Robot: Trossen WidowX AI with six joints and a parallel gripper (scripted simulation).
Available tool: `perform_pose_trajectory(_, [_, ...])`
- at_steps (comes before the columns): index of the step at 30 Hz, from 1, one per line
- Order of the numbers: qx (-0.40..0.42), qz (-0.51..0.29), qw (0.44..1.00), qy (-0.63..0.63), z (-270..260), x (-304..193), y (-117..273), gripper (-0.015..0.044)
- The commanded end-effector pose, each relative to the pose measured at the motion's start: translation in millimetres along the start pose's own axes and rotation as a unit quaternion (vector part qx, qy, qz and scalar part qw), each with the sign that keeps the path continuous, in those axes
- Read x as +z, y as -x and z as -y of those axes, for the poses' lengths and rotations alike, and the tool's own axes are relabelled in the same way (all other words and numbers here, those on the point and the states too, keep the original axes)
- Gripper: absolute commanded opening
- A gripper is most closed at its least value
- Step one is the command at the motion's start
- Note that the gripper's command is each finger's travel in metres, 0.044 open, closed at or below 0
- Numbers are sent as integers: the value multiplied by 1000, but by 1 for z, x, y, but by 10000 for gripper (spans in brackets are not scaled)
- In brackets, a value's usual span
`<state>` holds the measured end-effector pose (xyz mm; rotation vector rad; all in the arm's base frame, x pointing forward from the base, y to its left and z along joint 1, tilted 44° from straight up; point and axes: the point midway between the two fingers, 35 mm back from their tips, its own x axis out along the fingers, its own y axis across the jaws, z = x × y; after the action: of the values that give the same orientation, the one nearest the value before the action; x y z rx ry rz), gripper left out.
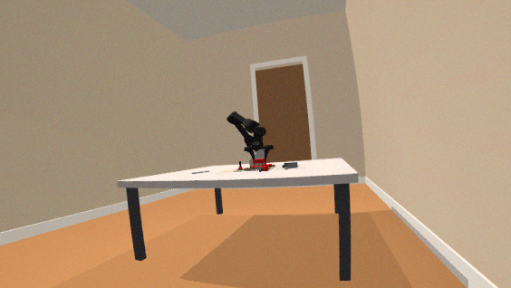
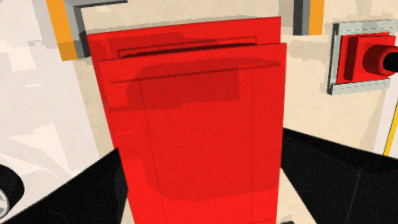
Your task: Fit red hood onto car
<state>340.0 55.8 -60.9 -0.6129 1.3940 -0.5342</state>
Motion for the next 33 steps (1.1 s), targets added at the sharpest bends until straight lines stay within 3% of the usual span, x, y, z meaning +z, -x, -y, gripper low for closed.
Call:
perform_pose_trajectory(1, [-2, 0, 1000, 3, 1, -1, -1, 0])
perform_pose_trajectory(33, [-2, 0, 1000, 3, 0, -1, -12, 0])
